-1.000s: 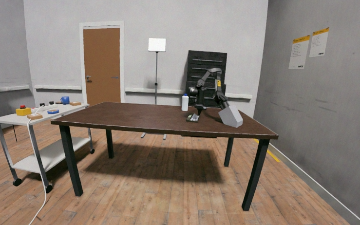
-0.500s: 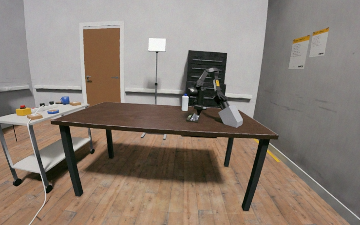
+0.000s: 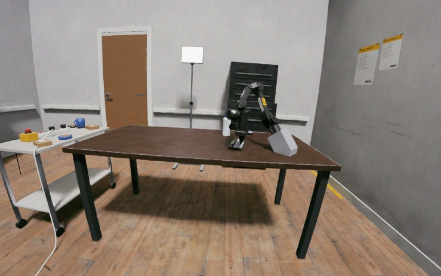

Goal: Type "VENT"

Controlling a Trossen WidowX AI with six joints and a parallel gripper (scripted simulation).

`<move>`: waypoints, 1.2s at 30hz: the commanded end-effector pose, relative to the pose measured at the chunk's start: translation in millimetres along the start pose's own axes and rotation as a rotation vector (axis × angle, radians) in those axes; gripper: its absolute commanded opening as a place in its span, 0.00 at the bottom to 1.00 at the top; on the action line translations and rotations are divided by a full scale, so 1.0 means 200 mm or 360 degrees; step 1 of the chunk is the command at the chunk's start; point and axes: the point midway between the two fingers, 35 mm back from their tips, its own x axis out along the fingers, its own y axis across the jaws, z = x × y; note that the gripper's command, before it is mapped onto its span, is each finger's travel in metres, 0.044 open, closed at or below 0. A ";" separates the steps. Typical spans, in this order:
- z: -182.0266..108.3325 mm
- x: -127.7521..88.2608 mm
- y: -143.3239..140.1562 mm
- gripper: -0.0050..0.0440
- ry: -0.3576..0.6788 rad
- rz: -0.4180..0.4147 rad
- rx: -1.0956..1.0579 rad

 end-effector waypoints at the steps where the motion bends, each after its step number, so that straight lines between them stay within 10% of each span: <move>1: 0.00 0.03 0.00 0.00 0.0003 0.0006 -0.0003; 36: 0.02 0.10 0.01 0.00 -0.0018 0.0014 0.0013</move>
